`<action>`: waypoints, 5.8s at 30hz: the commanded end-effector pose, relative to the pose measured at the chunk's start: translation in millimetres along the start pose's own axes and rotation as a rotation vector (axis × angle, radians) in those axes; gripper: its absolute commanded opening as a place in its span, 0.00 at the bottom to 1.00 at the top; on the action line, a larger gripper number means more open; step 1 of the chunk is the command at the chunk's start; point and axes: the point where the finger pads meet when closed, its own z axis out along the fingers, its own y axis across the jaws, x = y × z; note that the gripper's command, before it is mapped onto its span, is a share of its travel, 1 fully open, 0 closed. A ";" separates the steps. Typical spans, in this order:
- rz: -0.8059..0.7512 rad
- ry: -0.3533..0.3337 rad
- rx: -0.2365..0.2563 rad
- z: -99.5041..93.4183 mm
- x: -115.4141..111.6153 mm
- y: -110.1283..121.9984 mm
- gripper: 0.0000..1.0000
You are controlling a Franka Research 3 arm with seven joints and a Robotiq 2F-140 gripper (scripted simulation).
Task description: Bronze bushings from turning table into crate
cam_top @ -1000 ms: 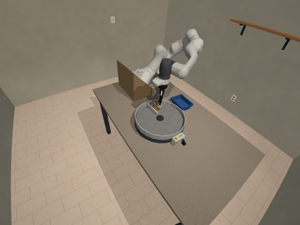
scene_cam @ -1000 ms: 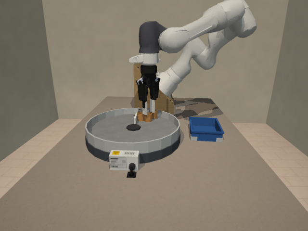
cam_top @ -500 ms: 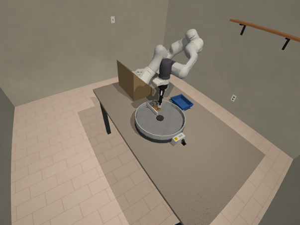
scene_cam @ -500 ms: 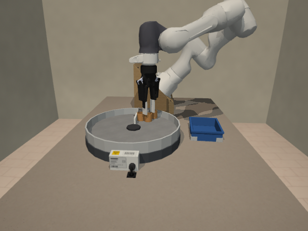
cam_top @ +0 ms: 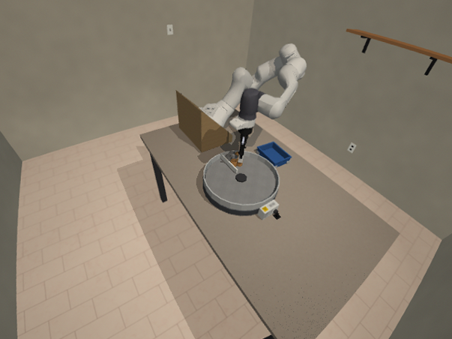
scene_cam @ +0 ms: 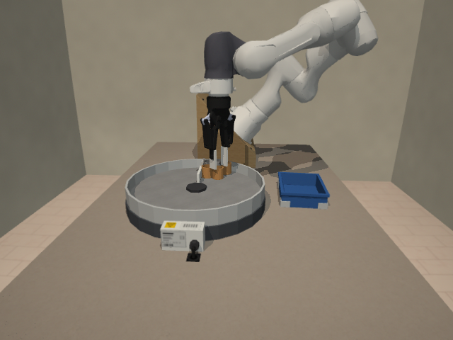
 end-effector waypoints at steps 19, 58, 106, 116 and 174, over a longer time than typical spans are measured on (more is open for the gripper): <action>-0.002 0.001 0.002 22.3 -0.4 -1.1 0.28; -0.002 0.001 0.002 22.3 -0.4 -1.1 0.00; -0.002 0.001 0.002 11.6 -0.4 -1.1 0.00; -0.002 0.001 0.002 -24.2 -0.5 -1.0 0.00; -0.002 0.001 0.002 -45.7 -26.2 21.7 0.00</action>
